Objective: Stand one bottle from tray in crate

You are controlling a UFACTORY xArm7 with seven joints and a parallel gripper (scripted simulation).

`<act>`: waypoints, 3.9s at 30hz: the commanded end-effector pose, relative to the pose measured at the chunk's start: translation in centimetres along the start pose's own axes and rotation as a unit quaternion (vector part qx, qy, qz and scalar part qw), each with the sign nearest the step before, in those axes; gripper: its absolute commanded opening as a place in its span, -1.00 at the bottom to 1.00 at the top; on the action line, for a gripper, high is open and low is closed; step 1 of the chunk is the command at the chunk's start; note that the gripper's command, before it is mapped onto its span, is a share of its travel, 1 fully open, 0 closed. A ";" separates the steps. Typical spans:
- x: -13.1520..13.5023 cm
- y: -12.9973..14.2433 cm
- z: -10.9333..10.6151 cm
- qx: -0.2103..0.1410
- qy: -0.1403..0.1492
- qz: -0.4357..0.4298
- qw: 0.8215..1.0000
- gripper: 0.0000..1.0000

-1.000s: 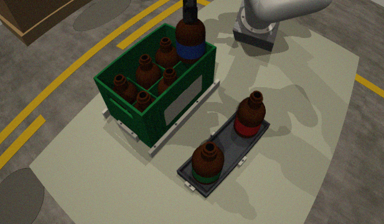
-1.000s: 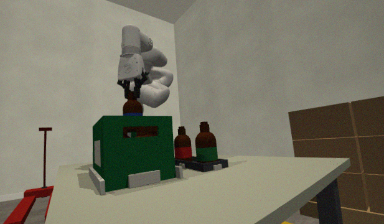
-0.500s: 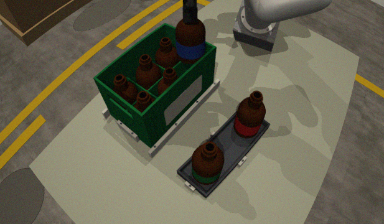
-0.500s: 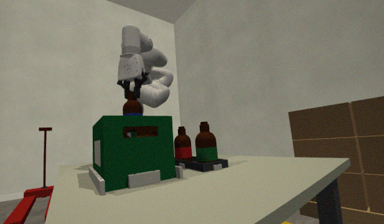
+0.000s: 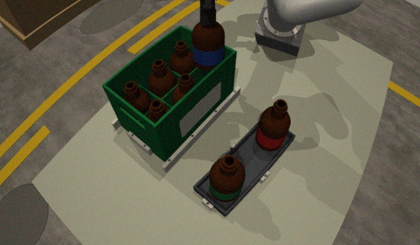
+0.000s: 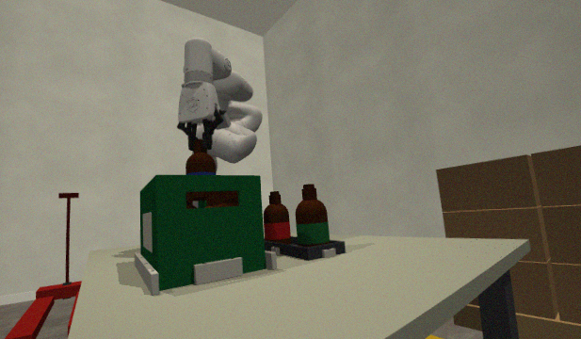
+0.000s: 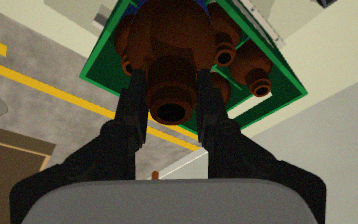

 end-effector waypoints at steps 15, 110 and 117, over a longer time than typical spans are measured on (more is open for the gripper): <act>0.0 0.1 1.6 -0.002 0.000 0.000 1.000 -1.00; 0.1 0.1 7.1 -0.002 0.000 0.000 1.000 -1.00; 0.1 0.1 7.5 -0.002 0.000 0.000 1.000 -1.00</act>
Point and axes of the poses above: the point where the finger pads meet when closed, its own z axis out along the fingers, its own x axis across the jaws, y = z × x, the point moved 4 cm from there along -z, back along the fingers, and after that the axes turned 2 degrees about -z, right-handed, at the moved point
